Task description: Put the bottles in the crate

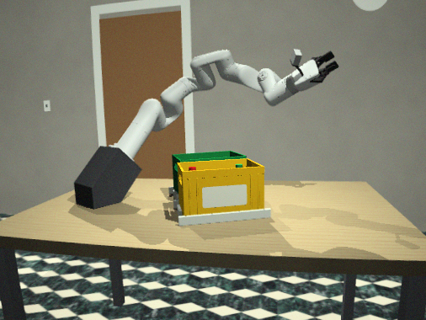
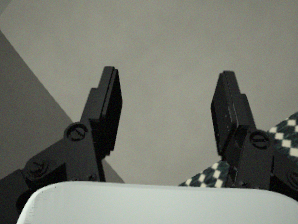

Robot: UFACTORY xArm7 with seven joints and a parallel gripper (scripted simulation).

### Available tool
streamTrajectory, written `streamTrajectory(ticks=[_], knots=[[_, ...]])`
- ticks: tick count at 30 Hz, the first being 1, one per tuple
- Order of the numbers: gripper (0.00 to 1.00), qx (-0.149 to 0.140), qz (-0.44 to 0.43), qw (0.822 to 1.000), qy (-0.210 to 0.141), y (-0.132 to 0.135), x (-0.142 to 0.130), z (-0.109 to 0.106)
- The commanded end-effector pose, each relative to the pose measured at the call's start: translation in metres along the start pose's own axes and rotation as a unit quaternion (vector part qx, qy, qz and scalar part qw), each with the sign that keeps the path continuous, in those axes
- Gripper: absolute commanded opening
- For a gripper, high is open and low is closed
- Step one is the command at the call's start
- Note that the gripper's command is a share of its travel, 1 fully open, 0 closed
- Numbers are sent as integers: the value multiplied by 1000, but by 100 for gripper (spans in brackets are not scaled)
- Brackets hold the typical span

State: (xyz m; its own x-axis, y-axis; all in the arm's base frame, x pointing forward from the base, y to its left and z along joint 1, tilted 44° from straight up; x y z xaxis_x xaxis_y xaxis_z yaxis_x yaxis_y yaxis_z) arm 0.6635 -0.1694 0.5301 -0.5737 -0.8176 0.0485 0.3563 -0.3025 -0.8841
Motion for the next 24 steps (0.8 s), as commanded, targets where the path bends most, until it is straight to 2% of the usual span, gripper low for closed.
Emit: streamTrajectory(ticks=[1, 7, 10, 15, 19, 24], knots=[[65, 3, 34, 999, 22, -12, 12, 1], [65, 5, 102, 993, 61, -27, 28, 1], [65, 5, 102, 993, 61, -28, 29, 1], [65, 8, 170, 980, 99, -41, 45, -1], [65, 8, 170, 980, 99, -42, 46, -1], [65, 14, 236, 962, 137, -54, 63, -4]])
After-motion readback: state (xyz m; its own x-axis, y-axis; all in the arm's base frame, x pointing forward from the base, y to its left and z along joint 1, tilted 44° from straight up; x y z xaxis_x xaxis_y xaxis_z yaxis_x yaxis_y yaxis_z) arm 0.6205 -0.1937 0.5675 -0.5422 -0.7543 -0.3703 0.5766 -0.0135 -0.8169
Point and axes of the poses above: the point where the finger pads meet when closed, its own z axis out along the fingers, its own y axis across the jaws, x = y × z, the point moved 7 cm from there along -z, back along the fingers, and after that the axes turned 11 degrees about -z, right-handed, at the moved point
